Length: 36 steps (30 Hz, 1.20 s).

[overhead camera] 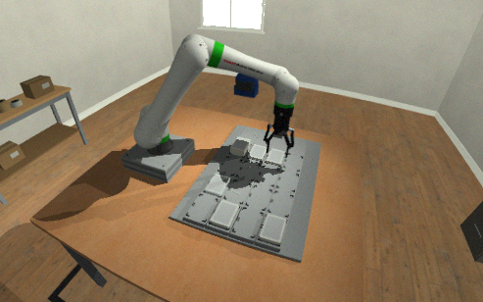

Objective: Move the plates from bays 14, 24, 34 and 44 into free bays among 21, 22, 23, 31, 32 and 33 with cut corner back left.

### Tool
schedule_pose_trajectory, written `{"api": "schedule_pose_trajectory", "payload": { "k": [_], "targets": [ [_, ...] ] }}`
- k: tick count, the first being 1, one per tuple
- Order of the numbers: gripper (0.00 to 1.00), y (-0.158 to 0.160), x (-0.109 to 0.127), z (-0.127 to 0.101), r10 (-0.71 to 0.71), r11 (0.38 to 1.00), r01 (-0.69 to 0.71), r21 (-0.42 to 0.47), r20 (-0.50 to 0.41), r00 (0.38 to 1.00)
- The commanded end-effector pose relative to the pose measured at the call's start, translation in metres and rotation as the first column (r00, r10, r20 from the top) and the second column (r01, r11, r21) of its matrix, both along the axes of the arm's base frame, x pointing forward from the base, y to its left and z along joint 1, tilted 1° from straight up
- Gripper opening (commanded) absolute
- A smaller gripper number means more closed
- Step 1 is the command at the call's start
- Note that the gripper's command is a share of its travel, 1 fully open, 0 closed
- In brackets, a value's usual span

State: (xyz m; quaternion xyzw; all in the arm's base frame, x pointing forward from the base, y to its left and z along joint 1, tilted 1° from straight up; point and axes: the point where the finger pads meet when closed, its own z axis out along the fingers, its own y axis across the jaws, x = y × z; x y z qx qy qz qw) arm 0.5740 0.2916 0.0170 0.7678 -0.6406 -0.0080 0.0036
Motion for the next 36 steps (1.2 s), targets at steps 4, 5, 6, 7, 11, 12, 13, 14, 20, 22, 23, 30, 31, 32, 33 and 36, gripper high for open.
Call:
{"api": "schedule_pose_trajectory", "payload": {
  "k": [4,5,6,7,11,12,13,14,20,22,23,30,31,32,33,36],
  "targets": [
    [0.70,-0.019,0.009,0.001,0.000,1.000,0.000,0.001,0.002,1.000],
    [0.70,-0.023,0.011,0.001,0.000,1.000,0.000,0.001,0.002,1.000],
    [0.70,-0.027,0.012,0.001,0.000,1.000,0.000,0.001,0.002,1.000],
    [0.70,-0.030,0.014,0.001,0.000,1.000,0.000,0.001,0.002,1.000],
    [0.70,-0.045,0.020,0.001,0.000,1.000,0.000,0.001,0.002,1.000],
    [0.70,-0.049,0.021,0.001,0.000,1.000,0.000,0.001,0.002,1.000],
    [0.70,-0.052,0.023,0.001,0.000,1.000,0.000,0.001,0.002,1.000],
    [0.70,-0.056,0.024,0.001,0.000,1.000,0.000,0.001,0.002,1.000],
    [0.70,-0.071,0.030,0.000,0.000,1.000,0.000,0.001,0.002,1.000],
    [0.70,-0.078,0.034,0.000,0.000,1.000,0.000,0.001,0.002,1.000],
    [0.70,-0.082,0.035,0.000,0.000,1.000,0.000,0.001,0.002,1.000],
    [0.70,-0.108,0.046,0.000,0.000,1.000,0.000,0.001,0.002,1.000],
    [0.70,-0.112,0.047,0.000,0.000,1.000,0.000,0.001,0.002,1.000],
    [0.70,-0.115,0.049,0.000,0.000,1.000,0.000,0.001,0.002,1.000],
    [0.70,-0.119,0.050,0.000,0.000,1.000,0.000,0.001,0.002,1.000],
    [0.70,-0.123,0.052,0.000,0.000,1.000,0.000,0.001,0.002,1.000]
  ]
}}
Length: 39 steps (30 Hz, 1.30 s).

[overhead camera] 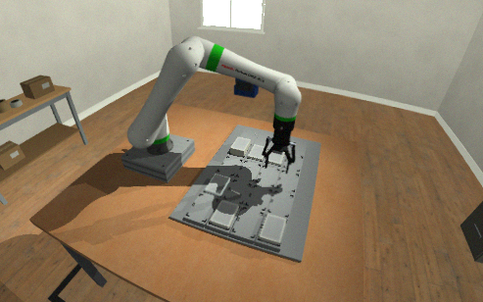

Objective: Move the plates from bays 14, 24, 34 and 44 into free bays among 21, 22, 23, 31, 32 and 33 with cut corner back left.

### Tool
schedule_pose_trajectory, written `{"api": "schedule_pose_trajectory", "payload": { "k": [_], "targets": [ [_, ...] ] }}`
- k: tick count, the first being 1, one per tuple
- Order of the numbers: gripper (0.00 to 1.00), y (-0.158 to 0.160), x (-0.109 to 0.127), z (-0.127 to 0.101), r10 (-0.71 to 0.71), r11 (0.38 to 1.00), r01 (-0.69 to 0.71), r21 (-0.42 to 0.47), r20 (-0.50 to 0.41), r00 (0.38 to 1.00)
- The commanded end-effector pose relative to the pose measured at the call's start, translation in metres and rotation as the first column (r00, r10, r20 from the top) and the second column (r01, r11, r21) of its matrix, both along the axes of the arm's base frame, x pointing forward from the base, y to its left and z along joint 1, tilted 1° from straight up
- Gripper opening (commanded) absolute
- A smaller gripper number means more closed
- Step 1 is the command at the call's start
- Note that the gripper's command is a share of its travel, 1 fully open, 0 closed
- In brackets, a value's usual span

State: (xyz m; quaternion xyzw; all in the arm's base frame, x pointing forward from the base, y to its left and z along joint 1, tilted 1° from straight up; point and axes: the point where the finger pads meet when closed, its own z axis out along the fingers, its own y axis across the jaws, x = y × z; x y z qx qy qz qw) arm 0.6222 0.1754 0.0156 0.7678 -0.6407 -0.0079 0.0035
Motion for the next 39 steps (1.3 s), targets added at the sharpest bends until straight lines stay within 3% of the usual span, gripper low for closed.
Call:
{"api": "schedule_pose_trajectory", "payload": {
  "k": [1,39],
  "targets": [
    [0.70,-0.010,0.005,0.001,0.001,1.000,-0.001,0.001,0.002,1.000],
    [0.70,-0.136,0.058,0.000,0.001,1.000,-0.001,0.000,0.002,1.000]
  ]
}}
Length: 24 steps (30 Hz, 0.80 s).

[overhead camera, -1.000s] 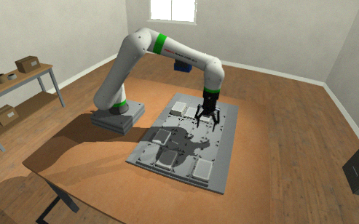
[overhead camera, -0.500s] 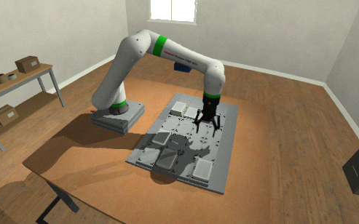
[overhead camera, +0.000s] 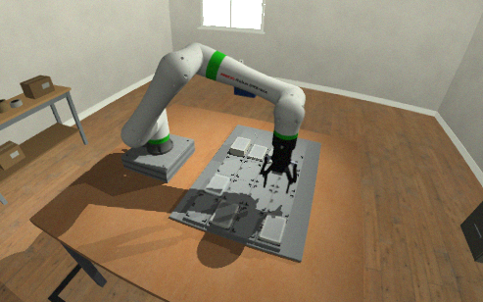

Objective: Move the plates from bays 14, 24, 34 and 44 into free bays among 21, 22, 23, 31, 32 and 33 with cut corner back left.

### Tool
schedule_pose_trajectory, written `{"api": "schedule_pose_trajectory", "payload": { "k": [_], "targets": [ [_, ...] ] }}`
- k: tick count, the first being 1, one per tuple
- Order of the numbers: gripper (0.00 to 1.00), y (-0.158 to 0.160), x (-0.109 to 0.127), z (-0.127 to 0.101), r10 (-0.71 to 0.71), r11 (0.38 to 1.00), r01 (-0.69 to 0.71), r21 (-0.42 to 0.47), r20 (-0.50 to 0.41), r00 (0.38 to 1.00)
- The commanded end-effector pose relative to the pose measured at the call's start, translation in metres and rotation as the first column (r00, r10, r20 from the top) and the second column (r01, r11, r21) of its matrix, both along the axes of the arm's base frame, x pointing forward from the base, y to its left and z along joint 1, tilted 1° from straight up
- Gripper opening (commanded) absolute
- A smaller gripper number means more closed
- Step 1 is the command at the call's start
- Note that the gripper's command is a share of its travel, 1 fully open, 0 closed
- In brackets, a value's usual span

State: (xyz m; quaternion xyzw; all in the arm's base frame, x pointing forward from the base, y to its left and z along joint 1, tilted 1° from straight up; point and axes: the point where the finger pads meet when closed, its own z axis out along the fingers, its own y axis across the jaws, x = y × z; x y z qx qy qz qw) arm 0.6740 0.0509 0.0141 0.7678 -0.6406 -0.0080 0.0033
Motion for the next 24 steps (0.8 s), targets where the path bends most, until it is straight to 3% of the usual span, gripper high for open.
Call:
{"api": "schedule_pose_trajectory", "payload": {
  "k": [1,24],
  "targets": [
    [0.70,-0.015,0.007,0.001,0.000,1.000,0.000,0.000,0.002,1.000],
    [0.70,-0.093,0.039,0.000,0.000,1.000,0.000,0.000,0.002,1.000]
  ]
}}
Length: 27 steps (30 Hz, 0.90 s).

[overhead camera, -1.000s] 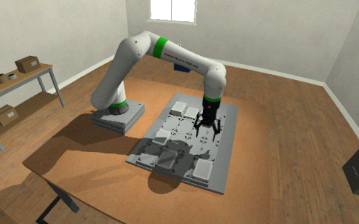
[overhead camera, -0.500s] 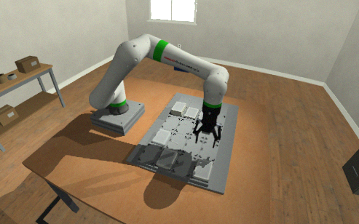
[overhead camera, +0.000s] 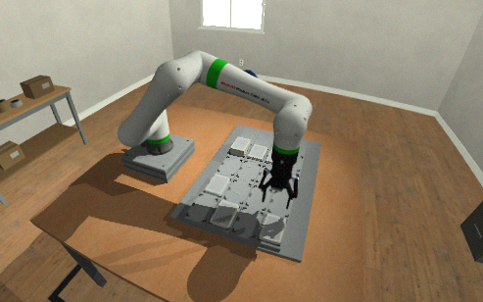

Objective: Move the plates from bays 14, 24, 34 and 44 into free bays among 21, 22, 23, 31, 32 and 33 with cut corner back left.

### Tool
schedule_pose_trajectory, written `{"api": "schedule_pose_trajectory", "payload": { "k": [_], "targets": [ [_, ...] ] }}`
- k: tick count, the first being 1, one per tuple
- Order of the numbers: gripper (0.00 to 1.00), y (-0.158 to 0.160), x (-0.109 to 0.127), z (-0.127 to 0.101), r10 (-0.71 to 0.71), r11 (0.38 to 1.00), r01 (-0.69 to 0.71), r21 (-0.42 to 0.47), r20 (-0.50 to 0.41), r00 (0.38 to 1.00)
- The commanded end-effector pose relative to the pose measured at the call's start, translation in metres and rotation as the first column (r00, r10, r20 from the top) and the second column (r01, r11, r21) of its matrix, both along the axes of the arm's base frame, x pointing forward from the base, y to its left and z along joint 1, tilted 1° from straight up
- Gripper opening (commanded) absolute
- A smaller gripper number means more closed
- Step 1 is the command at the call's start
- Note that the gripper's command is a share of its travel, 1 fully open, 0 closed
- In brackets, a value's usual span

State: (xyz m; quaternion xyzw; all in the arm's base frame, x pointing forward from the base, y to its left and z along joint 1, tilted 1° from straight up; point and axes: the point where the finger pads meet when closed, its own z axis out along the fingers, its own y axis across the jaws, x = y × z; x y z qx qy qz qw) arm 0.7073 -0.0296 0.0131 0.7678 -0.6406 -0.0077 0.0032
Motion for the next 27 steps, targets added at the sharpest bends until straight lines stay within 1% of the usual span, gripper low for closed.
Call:
{"api": "schedule_pose_trajectory", "payload": {
  "k": [1,4,19,21,24,27],
  "targets": [
    [0.70,-0.016,0.008,0.001,0.000,1.000,0.000,0.000,0.002,1.000],
    [0.70,-0.020,0.009,0.001,0.000,1.000,0.000,0.000,0.002,1.000],
    [0.70,-0.075,0.032,0.001,0.000,1.000,0.000,0.000,0.002,1.000],
    [0.70,-0.075,0.032,0.001,0.000,1.000,0.000,0.000,0.002,1.000],
    [0.70,-0.086,0.037,0.001,0.000,1.000,0.000,0.000,0.002,1.000],
    [0.70,-0.086,0.037,0.001,0.000,1.000,0.000,0.000,0.002,1.000]
  ]
}}
